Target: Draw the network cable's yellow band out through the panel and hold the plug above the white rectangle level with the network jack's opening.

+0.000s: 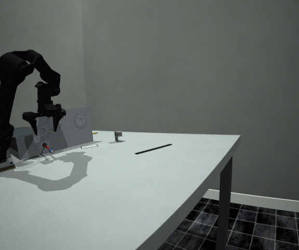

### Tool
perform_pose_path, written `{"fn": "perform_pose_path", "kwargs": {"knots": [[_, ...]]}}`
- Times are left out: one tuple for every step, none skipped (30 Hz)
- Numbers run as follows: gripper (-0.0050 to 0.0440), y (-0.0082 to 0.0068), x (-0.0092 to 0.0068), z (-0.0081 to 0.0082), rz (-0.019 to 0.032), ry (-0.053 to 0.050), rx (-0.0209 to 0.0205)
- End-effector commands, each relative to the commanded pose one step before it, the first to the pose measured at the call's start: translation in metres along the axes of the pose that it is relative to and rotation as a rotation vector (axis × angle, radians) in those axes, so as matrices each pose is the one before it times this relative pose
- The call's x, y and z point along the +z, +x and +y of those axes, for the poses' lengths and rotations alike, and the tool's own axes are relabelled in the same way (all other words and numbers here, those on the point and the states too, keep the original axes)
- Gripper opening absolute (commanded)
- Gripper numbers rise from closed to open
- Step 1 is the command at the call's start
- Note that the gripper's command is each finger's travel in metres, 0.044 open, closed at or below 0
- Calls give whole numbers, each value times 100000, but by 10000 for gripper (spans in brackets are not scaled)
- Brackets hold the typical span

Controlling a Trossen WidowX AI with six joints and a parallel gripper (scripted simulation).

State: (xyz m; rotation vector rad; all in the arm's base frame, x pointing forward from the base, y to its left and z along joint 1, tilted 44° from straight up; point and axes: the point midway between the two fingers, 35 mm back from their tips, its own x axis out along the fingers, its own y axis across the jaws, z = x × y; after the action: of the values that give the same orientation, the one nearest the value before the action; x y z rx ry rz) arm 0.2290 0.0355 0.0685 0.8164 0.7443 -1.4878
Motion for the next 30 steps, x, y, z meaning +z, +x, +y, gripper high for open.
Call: {"fn": "perform_pose_path", "kwargs": {"knots": [[440,1353,377,168,-765,1100,247],[440,1084,185,15,-3,4,6],[440,1073,205,-33,-50,11,-2],[440,758,157,-54,-65,11,-7],[440,451,98,-44,-50,8,-7],[440,150,33,-17,-19,3,-3],[440,0,0,0,0,0,0],[440,0,0,0,0,0,0],[440,0,0,0,0,0,0],[440,0,0,0,0,0,0],[440,124,-52,-18,-230,-289,-427],[440,107,-4,-4,-58,-84,-123],[440,131,16,12,14,-2,-1],[440,160,20,13,16,-3,-1],[440,160,21,12,14,-3,-1],[440,161,22,11,13,-2,-1],[440,161,22,10,12,-2,-1],[440,161,23,9,11,-2,-1],[440,160,23,8,10,-2,-1],[440,160,24,7,8,-2,-1],[440,160,25,6,7,-2,-1],[440,160,25,5,6,-1,-1],[440,160,26,4,5,-1,-2],[440,160,26,2,3,-1,-2],[440,160,27,1,2,-1,-2],[440,0,0,0,0,0,0],[440,0,0,0,0,0,0],[440,156,29,2,9,11,15],[440,164,26,-3,-8,-12,-20],[440,160,29,-2,-2,0,-2]]}}
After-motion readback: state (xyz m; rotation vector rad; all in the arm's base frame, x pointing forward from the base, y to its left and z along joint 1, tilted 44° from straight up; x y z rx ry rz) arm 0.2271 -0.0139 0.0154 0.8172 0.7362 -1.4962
